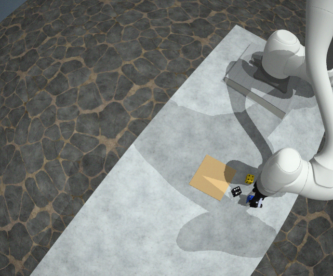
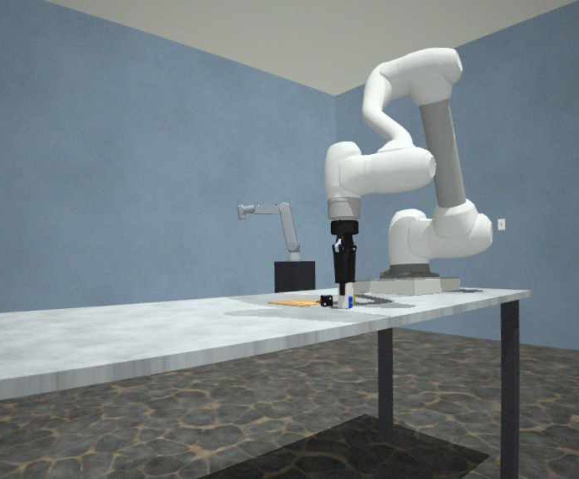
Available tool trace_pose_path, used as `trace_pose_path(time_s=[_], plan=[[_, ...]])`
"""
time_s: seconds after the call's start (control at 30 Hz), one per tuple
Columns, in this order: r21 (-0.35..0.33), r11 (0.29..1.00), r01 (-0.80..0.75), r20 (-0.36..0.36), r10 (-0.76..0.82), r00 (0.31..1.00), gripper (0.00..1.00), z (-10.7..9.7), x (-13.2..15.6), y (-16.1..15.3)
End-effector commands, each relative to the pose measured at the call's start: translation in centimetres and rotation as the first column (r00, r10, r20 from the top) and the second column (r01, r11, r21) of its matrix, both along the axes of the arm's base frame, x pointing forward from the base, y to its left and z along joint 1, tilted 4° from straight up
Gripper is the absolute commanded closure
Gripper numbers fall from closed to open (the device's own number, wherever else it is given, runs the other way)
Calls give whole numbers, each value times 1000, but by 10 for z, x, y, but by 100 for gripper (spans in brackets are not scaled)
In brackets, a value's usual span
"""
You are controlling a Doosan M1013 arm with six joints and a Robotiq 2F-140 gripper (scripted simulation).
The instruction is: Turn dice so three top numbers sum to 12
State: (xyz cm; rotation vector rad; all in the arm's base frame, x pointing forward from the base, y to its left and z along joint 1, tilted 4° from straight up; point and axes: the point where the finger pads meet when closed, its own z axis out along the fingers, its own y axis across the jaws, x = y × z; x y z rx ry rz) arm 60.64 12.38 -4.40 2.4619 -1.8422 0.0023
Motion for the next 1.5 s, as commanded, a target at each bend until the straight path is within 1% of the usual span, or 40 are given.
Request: trace_pose_path(time_s=[0.0,0.33,0.43,0.57,0.77,0.83,0.93,1.0,1.1,1.4,1.43,1.47], plan=[[0,1000,0,0,0,1000,84,0,0,0],[0,1000,0,0,0,1000,84,0,0,0],[0,1000,0,0,0,1000,84,6,0,0],[0,1000,0,0,0,1000,84,25,1,1],[0,1000,0,0,0,1000,84,70,3,4],[0,1000,0,0,0,1000,84,70,3,4],[0,1000,0,0,0,1000,84,88,3,5],[0,1000,0,0,0,1000,84,96,4,5],[0,1000,0,0,0,1000,84,100,4,5],[0,1000,0,0,0,1000,84,100,4,5],[0,1000,3,0,-3,1000,84,100,4,4],[-1,1000,22,1,-22,1000,84,101,2,-6]])
